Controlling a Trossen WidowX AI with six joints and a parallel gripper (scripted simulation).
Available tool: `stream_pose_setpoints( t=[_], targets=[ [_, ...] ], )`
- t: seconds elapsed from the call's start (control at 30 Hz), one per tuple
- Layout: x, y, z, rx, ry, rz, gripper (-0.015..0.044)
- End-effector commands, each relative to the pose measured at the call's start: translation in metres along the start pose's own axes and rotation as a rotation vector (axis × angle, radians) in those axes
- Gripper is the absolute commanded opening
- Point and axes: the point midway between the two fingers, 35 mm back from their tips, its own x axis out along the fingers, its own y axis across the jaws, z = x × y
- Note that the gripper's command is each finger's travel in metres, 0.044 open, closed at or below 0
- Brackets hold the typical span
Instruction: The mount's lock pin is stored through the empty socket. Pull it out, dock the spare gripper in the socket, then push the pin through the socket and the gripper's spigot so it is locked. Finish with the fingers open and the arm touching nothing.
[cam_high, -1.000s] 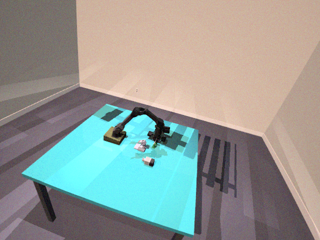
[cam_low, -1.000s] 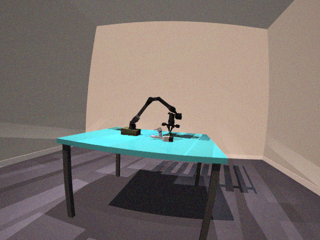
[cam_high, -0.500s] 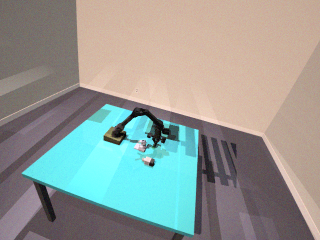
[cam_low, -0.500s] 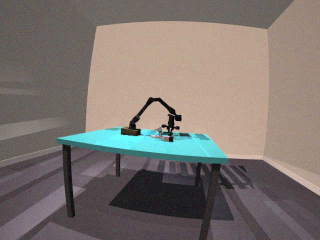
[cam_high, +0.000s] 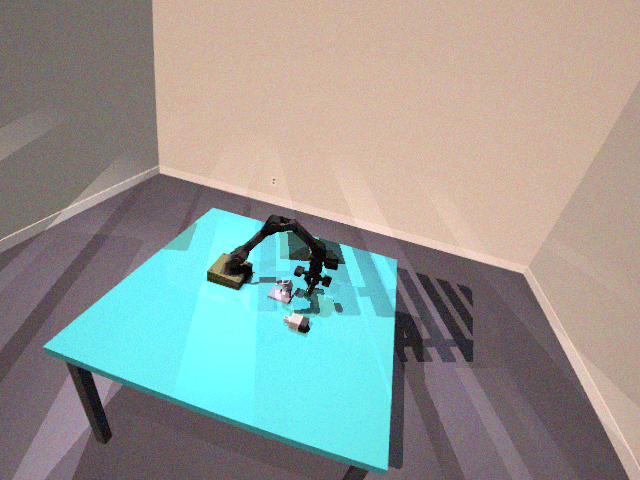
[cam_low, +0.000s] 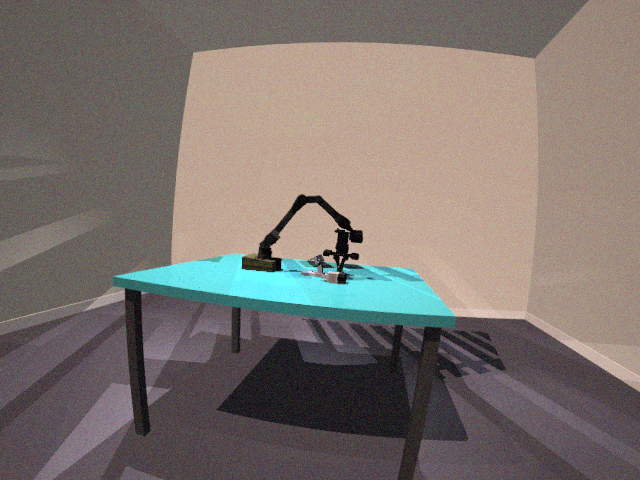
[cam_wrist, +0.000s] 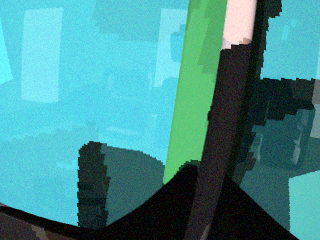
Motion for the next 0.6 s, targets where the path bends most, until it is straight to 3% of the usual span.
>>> stream_pose_setpoints(
  t=[0.0, 0.07, 0.57],
  targets=[
    [-0.0002, -0.0001, 0.0000, 0.000, 0.000, 0.000, 0.0000],
    [-0.0002, -0.0001, 0.0000, 0.000, 0.000, 0.000, 0.0000],
    [-0.0099, 0.0008, 0.0008, 0.000, 0.000, 0.001, 0.0394]
  ],
)
